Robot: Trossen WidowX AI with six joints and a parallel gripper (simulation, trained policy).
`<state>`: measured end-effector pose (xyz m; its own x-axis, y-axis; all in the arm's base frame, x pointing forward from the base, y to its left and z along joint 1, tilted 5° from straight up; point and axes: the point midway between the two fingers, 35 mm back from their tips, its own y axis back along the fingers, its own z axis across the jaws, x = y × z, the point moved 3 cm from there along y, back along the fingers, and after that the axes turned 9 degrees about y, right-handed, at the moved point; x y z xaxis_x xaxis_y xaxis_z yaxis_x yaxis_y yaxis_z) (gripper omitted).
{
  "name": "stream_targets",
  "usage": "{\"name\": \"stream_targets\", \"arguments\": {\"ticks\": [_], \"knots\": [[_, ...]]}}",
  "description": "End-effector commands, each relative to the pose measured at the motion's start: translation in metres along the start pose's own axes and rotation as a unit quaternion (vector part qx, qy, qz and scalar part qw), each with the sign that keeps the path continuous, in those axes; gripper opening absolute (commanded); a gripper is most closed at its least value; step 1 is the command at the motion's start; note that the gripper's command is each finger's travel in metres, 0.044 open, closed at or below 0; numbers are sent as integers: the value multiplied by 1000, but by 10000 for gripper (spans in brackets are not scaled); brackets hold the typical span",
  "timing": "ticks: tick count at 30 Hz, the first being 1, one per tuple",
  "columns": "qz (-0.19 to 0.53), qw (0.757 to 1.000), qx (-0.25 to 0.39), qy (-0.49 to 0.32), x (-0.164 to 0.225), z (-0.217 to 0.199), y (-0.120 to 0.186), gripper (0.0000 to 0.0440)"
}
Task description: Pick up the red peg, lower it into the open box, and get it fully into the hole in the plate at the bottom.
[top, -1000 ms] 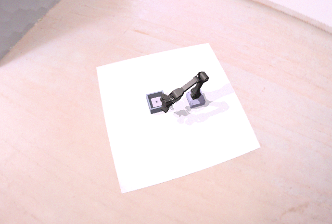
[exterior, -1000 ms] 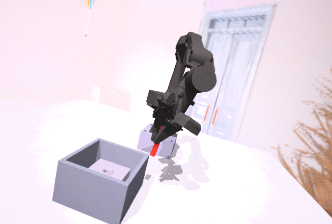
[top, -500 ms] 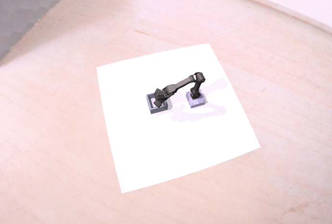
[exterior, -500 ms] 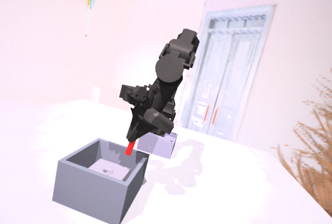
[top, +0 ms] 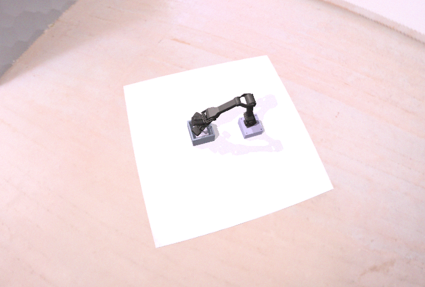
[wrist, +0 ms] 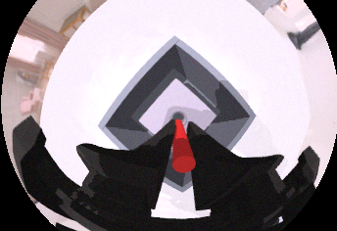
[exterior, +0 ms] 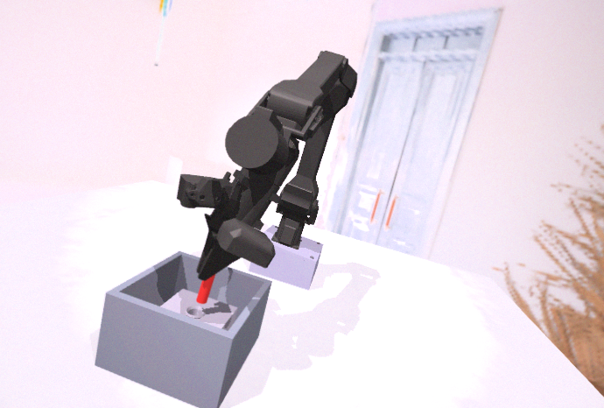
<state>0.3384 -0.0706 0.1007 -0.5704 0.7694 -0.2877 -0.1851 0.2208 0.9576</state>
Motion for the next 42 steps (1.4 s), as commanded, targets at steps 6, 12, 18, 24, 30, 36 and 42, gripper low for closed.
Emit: {"name": "stream_targets", "arguments": {"ticks": [6, 12, 18, 24, 30, 36, 42], "knots": [[17, 1000, 12, 19, -5, 0, -25, 144], [6, 1000, 11, 25, -26, 6, -32, 288], [-13, 999, 7, 29, -48, 12, -34, 415], [-48, 999, -5, 19, -73, 14, -30, 440], [-80, 997, -11, 9, -96, 12, -26, 440], [-81, 997, -11, 9, -96, 12, -26, 440], [-81, 997, -11, 9, -96, 12, -26, 440]]}}
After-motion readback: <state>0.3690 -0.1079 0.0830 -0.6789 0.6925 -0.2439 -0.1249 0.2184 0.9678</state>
